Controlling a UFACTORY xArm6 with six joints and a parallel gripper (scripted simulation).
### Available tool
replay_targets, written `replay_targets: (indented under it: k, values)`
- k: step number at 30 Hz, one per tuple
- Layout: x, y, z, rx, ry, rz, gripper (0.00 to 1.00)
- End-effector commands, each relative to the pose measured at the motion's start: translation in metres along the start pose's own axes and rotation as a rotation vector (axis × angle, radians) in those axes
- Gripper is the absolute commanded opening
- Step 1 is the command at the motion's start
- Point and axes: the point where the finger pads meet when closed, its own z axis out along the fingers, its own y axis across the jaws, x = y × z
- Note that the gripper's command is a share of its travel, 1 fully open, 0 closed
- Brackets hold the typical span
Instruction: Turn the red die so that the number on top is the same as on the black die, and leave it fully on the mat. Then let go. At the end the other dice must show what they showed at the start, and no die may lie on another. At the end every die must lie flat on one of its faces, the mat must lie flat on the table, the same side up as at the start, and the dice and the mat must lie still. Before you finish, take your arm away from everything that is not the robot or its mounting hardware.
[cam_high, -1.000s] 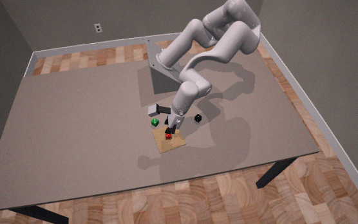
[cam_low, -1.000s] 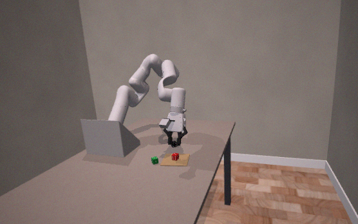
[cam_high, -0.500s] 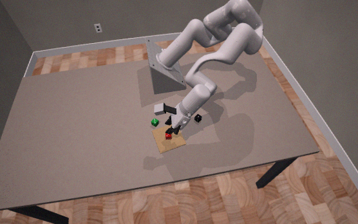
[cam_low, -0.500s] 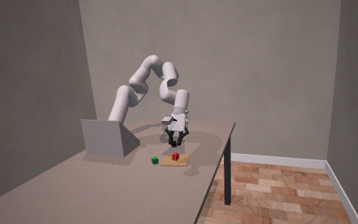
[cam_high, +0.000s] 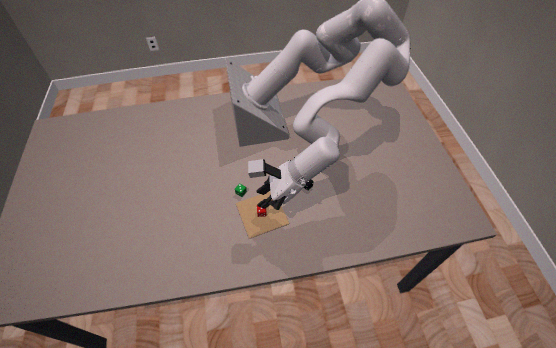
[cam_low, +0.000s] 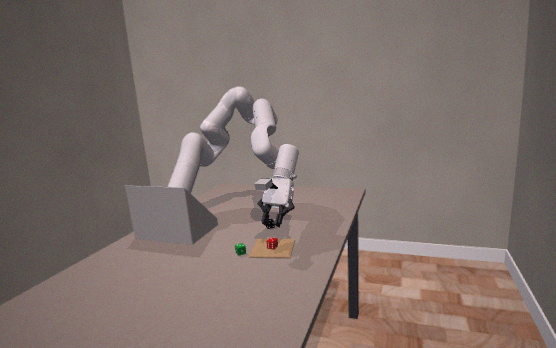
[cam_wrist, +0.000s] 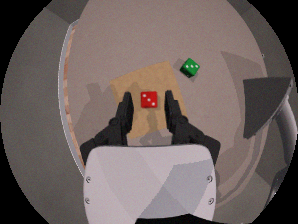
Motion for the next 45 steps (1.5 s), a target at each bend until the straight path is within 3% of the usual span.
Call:
replay_targets:
  k: [1,27,45]
  values:
    - [-0.001,-0.002,-0.001,0.001,0.089,0.006,0.47]
    - [-0.003,-0.002,0.0,0.002,0.093,0.006,0.47]
    - [-0.016,-0.002,0.016,0.002,0.093,0.006,0.47]
